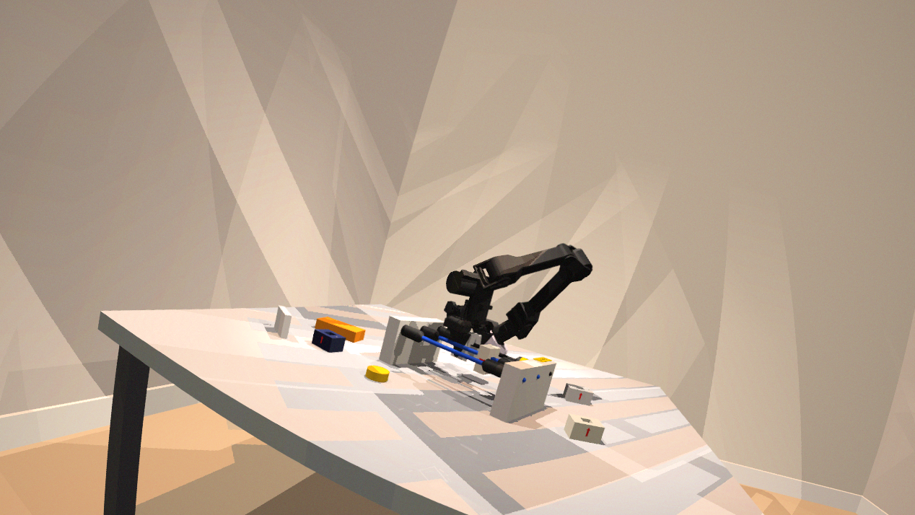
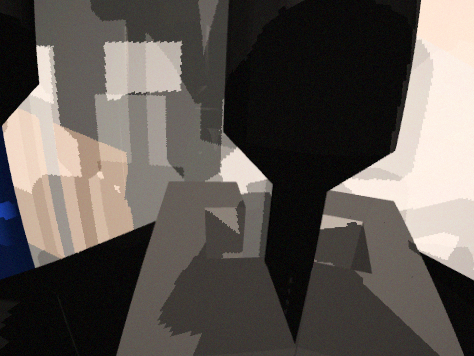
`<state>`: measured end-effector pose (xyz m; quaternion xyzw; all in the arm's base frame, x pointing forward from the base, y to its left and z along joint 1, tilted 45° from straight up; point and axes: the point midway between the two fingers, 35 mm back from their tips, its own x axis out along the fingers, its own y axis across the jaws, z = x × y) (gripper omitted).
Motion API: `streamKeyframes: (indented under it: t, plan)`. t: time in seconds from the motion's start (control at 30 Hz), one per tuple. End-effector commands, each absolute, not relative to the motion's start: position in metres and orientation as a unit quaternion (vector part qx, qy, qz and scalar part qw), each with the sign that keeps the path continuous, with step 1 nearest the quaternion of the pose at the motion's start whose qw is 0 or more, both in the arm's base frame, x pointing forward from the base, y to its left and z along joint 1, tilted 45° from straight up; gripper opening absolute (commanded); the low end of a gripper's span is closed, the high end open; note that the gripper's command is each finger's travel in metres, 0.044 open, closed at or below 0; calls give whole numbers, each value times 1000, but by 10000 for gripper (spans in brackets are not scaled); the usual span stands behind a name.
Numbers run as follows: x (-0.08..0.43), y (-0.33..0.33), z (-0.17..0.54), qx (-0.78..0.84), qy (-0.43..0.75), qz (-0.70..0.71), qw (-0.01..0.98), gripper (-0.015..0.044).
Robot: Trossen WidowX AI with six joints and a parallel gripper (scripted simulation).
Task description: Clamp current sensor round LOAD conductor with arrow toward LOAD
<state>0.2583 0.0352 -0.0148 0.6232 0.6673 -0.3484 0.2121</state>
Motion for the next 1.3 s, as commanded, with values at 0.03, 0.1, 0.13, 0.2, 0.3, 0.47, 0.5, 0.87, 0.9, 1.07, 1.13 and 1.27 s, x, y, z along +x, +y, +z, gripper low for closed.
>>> streamKeyframes:
  t: [0.03, 0.1, 0.13, 0.2, 0.3, 0.47, 0.5, 0.87, 0.9, 1.07, 1.13, 1.27]
  plan:
    - [258, 35, -14, 623, 667, -348, 212, 129]
    - [258, 35, -14, 623, 667, -348, 212, 77]
    - [258, 35, -14, 623, 667, -348, 212, 50]
    - [258, 35, -14, 623, 667, -348, 212, 0]
    - [258, 35, -14, 623, 667, -348, 212, 0]
    - [258, 35, -14, 623, 667, -348, 212, 0]
    - [258, 35, -14, 623, 667, -348, 212, 0]
    - [258, 35, -14, 623, 667, -348, 212, 0]
    - [258, 35, -14, 623, 667, -348, 212, 0]
    - [258, 35, -14, 623, 667, -348, 212, 0]
    - [258, 35, -14, 623, 667, -348, 212, 0]
    - [258, 35, -14, 623, 667, -348, 212, 0]
